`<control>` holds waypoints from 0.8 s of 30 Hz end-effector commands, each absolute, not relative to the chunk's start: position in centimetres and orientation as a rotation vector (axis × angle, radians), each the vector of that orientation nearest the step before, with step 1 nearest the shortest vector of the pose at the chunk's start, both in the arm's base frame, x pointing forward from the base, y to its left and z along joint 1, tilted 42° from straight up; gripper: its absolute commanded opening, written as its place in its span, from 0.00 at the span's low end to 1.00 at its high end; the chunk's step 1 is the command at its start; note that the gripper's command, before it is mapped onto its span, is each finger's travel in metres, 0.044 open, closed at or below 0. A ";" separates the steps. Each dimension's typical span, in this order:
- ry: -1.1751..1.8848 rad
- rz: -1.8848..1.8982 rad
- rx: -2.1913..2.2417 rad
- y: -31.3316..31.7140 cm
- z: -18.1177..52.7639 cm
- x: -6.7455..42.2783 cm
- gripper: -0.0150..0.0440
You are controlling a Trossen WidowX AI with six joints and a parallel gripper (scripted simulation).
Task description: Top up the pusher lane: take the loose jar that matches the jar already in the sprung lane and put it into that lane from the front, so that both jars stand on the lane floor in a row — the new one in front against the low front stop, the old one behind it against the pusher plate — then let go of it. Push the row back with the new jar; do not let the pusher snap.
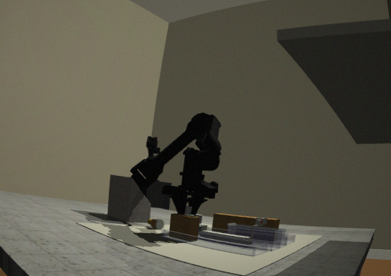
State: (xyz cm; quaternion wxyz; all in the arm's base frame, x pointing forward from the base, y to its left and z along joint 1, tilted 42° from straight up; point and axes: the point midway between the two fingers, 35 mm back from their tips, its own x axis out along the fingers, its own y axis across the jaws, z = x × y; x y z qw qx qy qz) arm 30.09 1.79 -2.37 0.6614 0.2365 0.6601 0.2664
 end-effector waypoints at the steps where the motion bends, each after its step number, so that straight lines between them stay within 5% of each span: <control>1: 1.467 0.604 0.529 1.7 -2.1 31.0 0.25; 24: 1.467 0.605 0.529 1.8 -2.0 32.0 0.25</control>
